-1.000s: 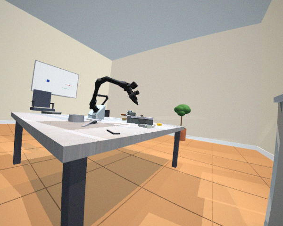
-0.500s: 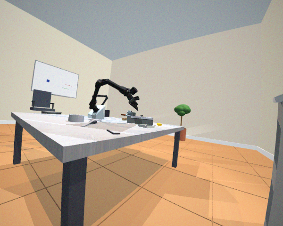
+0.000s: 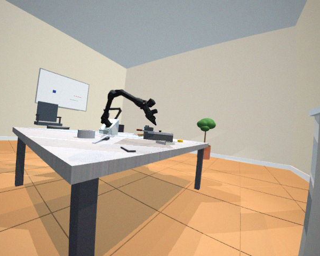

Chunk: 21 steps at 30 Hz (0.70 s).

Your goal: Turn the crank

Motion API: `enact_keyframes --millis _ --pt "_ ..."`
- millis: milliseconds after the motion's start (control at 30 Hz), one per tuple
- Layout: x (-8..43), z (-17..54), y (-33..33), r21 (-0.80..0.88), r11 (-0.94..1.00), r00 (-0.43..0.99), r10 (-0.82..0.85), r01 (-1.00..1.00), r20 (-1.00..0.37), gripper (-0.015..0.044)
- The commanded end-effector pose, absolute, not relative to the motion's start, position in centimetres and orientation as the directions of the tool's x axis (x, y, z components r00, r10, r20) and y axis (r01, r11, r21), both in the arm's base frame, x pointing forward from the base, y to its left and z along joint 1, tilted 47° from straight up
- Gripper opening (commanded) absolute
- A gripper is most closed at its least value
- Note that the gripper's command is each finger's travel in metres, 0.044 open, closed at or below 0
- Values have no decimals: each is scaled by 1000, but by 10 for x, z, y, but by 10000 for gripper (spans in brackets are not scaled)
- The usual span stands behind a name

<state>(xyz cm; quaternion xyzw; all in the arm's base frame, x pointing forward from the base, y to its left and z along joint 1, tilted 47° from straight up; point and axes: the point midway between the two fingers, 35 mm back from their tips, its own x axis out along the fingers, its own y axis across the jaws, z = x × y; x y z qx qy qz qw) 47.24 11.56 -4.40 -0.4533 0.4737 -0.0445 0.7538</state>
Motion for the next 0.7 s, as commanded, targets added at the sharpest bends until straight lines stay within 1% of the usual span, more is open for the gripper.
enact_keyframes --millis 0,267,400,667 --pt "471 -45 118 -722 582 542 -495 -373 -679 440" --pt "475 -7 155 -724 586 546 -495 -364 -675 440" --pt "471 -3 154 -720 590 549 -488 -365 -678 440" --pt "447 15 145 -701 607 567 -449 -374 -691 440"
